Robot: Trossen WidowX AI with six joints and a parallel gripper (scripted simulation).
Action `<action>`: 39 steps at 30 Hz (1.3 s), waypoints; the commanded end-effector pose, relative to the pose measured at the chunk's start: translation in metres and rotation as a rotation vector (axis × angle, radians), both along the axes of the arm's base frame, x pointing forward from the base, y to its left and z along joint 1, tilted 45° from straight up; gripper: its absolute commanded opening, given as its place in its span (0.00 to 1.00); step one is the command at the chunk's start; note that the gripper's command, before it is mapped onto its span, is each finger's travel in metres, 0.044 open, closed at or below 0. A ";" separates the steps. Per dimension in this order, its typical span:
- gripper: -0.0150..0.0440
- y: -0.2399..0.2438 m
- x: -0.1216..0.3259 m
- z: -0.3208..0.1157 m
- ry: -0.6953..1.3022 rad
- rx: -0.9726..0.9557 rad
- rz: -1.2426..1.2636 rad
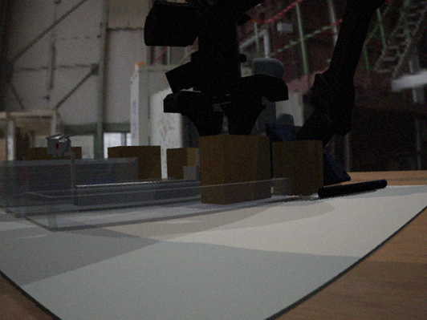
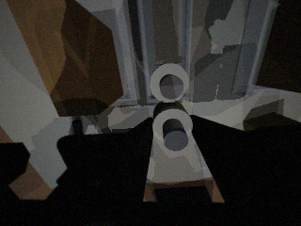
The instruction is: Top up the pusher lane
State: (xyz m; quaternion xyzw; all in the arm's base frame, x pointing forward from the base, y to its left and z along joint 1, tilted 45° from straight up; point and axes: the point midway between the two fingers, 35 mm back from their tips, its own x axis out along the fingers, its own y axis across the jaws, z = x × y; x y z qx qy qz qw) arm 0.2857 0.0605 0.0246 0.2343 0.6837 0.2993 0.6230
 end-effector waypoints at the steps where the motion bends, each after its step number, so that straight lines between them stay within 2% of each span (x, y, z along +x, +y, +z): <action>1: 0.25 0.000 0.006 0.000 -0.005 0.003 -0.004; 39: 0.25 0.002 0.021 -0.001 -0.007 0.003 -0.004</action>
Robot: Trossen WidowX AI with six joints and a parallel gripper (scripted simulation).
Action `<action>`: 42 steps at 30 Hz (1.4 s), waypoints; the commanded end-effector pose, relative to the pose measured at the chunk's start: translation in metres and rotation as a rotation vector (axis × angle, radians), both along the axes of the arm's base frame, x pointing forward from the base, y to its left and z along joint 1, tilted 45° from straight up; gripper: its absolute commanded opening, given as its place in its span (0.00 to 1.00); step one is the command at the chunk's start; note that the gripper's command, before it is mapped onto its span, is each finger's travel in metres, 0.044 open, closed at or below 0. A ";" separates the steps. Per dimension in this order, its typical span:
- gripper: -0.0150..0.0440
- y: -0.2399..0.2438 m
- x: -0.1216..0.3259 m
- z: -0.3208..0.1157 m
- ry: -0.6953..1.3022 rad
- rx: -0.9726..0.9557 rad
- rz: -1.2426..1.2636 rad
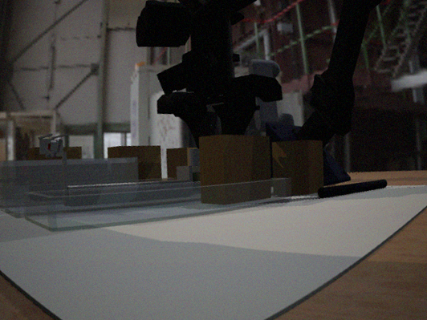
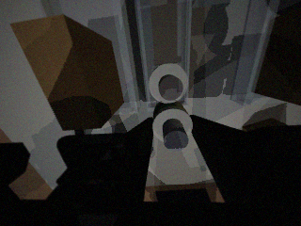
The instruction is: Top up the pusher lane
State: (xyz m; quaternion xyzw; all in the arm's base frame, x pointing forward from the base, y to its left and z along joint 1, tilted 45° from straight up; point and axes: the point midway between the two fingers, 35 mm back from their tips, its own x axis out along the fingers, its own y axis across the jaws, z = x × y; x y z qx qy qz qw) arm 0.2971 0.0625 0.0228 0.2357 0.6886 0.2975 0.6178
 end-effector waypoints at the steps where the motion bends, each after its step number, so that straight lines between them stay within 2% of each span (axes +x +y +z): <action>1: 0.25 0.000 0.010 0.001 -0.022 0.004 -0.005; 42: 0.25 0.001 0.027 0.003 -0.023 0.004 -0.005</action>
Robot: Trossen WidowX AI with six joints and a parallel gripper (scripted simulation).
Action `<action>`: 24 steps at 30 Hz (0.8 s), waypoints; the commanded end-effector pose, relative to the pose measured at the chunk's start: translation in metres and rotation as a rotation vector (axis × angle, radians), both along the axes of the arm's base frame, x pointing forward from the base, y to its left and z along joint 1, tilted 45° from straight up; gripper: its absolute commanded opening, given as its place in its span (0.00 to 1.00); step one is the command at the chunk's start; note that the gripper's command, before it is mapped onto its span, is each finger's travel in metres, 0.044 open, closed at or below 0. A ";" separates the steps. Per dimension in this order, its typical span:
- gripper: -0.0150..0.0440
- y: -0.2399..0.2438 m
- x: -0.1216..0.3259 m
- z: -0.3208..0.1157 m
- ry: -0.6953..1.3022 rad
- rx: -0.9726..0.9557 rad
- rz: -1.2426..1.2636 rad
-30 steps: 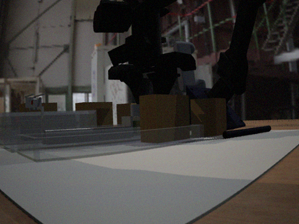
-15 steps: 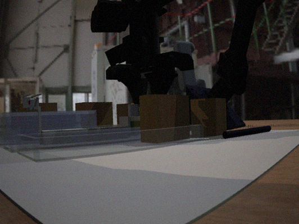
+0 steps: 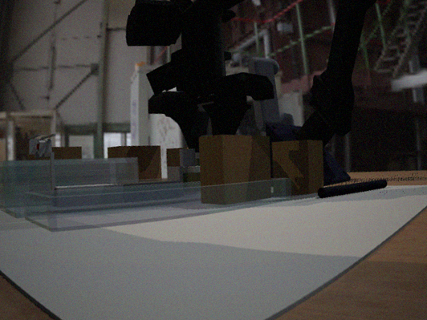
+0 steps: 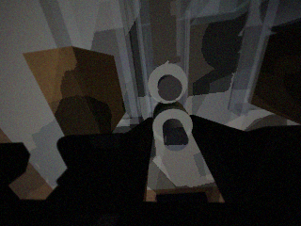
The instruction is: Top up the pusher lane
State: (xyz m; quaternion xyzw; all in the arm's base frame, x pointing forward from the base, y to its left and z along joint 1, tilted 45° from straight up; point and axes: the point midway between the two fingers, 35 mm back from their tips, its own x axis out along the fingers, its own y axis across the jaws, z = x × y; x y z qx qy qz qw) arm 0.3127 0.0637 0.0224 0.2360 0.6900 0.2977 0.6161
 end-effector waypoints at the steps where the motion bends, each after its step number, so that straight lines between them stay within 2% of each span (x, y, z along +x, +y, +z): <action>1: 0.25 0.000 0.011 0.003 -0.027 0.004 -0.007; 24: 0.25 0.000 0.020 0.007 -0.027 0.004 -0.007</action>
